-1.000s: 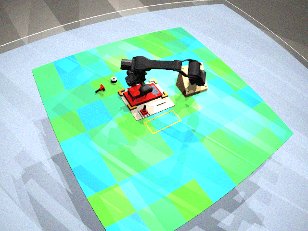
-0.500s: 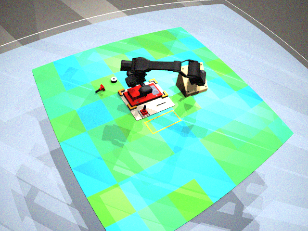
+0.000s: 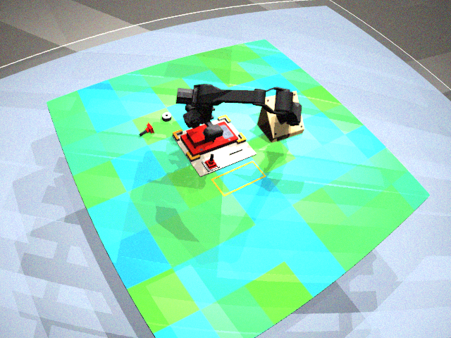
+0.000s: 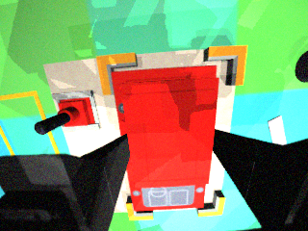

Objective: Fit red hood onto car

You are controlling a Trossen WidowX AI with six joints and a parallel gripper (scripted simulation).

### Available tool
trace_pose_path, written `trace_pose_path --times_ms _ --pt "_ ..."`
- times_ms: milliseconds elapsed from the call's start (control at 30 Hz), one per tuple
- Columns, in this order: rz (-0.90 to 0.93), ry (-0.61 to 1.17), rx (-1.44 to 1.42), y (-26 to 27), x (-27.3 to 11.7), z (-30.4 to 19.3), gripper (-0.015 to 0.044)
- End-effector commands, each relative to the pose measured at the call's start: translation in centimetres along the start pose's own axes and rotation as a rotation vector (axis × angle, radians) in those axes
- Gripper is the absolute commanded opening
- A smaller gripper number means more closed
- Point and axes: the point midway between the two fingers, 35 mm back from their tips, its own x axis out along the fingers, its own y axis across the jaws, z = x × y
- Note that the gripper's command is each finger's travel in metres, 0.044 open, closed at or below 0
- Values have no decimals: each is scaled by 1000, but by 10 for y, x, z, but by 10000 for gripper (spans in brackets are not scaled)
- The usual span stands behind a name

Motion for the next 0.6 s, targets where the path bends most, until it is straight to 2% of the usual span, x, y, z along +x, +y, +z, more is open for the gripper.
trace_pose_path --times_ms 0,567 --pt "1 -1 0 0 -2 0 0" --pt "0 -2 1 1 -4 0 0"
